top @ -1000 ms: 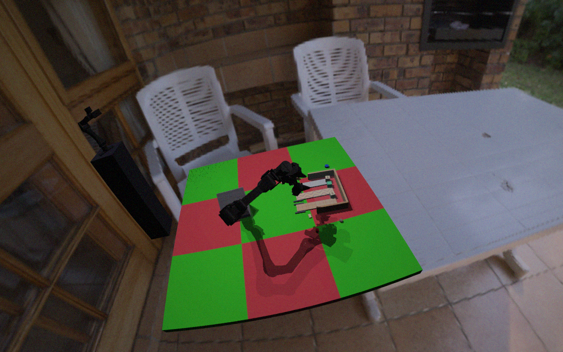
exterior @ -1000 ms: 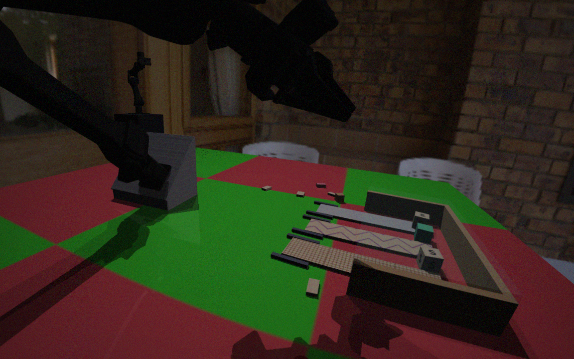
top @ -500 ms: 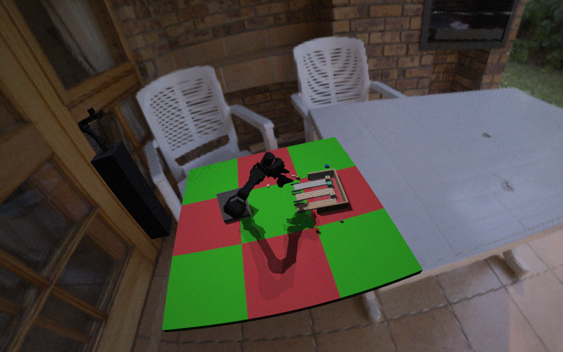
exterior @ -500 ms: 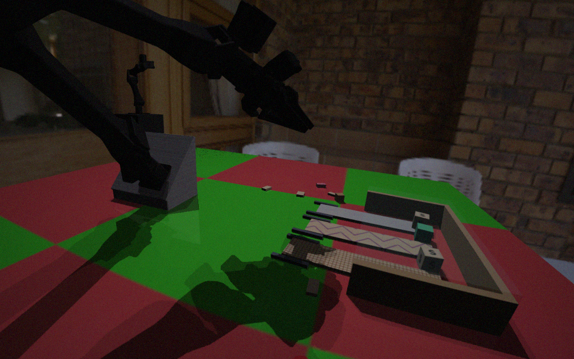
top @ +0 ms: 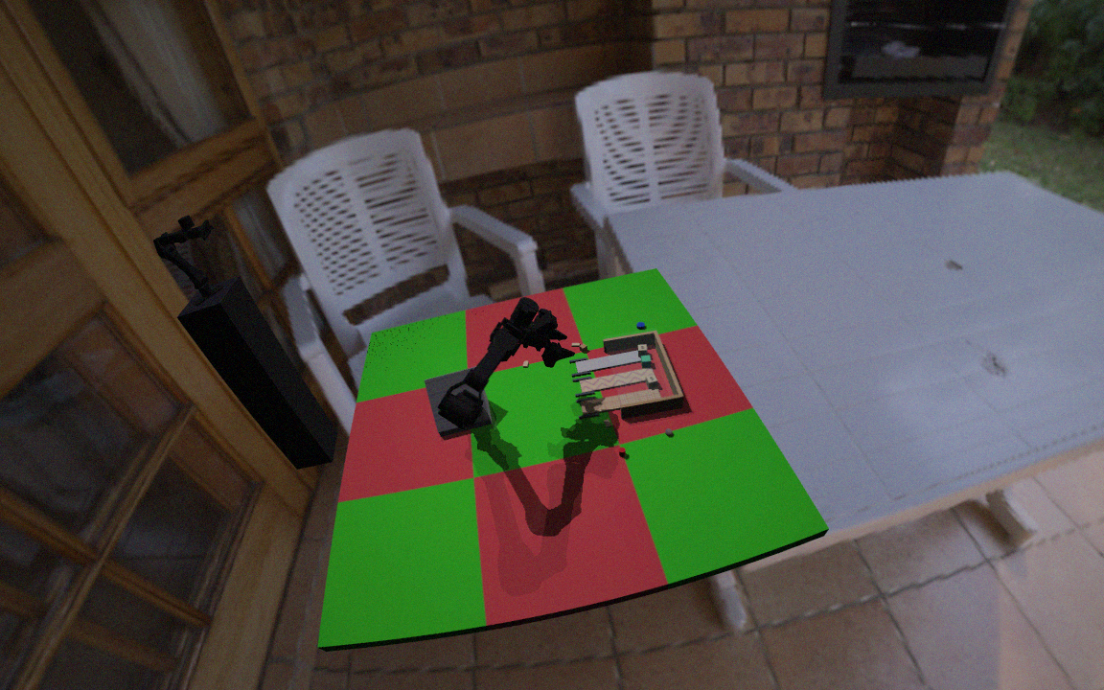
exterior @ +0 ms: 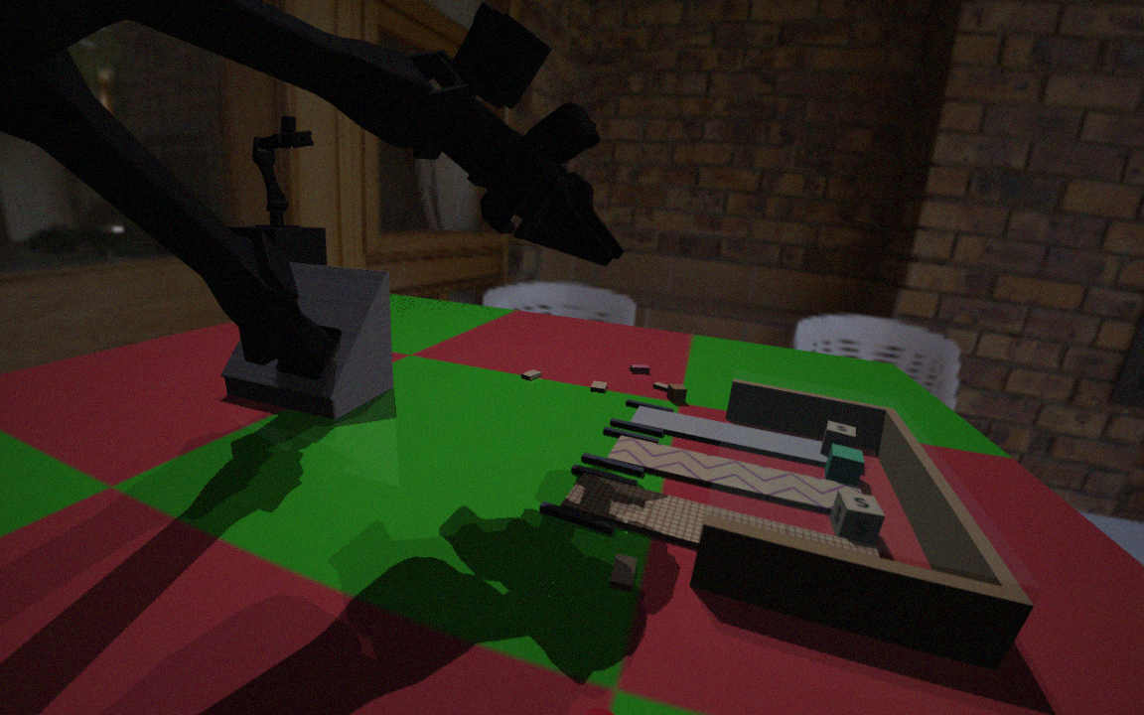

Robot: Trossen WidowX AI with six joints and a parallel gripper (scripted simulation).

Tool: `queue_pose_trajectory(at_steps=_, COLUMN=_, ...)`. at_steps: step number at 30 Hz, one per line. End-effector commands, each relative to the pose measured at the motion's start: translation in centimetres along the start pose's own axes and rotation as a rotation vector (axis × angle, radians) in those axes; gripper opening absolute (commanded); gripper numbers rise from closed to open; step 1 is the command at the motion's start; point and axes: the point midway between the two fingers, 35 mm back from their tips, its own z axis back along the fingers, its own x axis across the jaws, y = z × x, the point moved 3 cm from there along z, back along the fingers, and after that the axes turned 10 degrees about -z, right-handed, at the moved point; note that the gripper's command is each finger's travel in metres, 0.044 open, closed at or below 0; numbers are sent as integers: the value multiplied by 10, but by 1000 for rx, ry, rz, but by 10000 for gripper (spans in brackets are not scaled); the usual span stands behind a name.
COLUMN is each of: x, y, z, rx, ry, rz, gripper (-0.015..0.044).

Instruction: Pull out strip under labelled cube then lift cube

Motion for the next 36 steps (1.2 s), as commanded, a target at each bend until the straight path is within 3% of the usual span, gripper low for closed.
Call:
queue_pose_trajectory(at_steps=1, x=7, y=-6, z=-7, rx=35, ry=-1, rz=-5, gripper=321)
queue_pose_trajectory(at_steps=13, x=60, y=-22, z=-76, rx=400, ry=10, rz=-49, gripper=6)
queue_pose_trajectory(at_steps=28, x=96, y=24, z=-146, rx=899, ry=217, rz=-135, gripper=0)
queue_pose_trajectory(at_steps=36, x=97, y=30, z=-149, rx=921, ry=231, rz=-138, gripper=0)
